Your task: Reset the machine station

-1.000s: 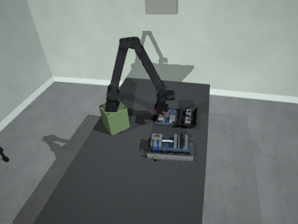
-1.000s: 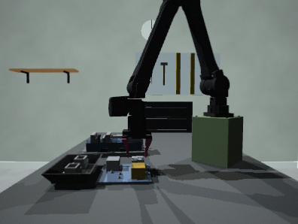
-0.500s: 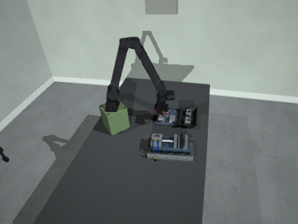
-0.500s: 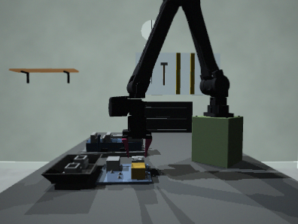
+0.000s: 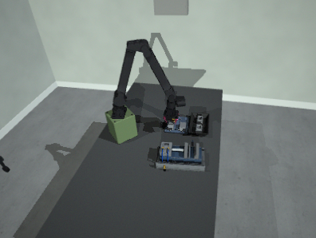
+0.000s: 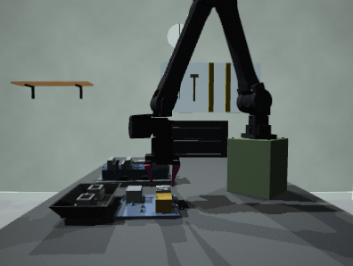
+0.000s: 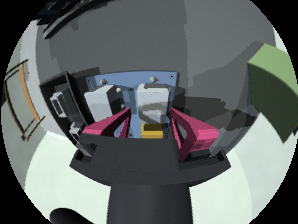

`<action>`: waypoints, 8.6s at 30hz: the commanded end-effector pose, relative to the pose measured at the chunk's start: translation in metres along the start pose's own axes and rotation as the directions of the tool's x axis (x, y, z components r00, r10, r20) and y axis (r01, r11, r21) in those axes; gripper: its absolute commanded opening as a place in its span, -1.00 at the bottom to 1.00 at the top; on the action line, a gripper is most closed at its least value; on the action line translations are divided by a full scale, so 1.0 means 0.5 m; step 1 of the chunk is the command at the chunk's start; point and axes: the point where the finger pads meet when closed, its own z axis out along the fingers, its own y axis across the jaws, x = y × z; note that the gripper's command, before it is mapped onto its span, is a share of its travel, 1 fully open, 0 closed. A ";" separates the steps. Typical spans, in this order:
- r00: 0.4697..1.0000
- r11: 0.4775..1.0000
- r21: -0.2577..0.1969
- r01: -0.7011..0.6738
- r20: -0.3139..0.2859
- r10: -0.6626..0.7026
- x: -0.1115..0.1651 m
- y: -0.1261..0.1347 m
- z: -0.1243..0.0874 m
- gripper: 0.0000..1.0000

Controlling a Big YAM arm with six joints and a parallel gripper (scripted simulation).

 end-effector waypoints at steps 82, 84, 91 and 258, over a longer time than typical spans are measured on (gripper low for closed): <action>1.000 1.000 -0.019 -0.003 -0.002 0.003 0.011 0.018 0.025 0.28; 1.000 1.000 -0.019 -0.003 -0.002 0.003 0.011 0.018 0.025 0.28; 1.000 1.000 -0.019 -0.003 -0.002 0.003 0.011 0.018 0.024 0.28; 1.000 0.999 -0.045 0.000 -0.012 0.000 0.017 0.037 -0.237 -1.00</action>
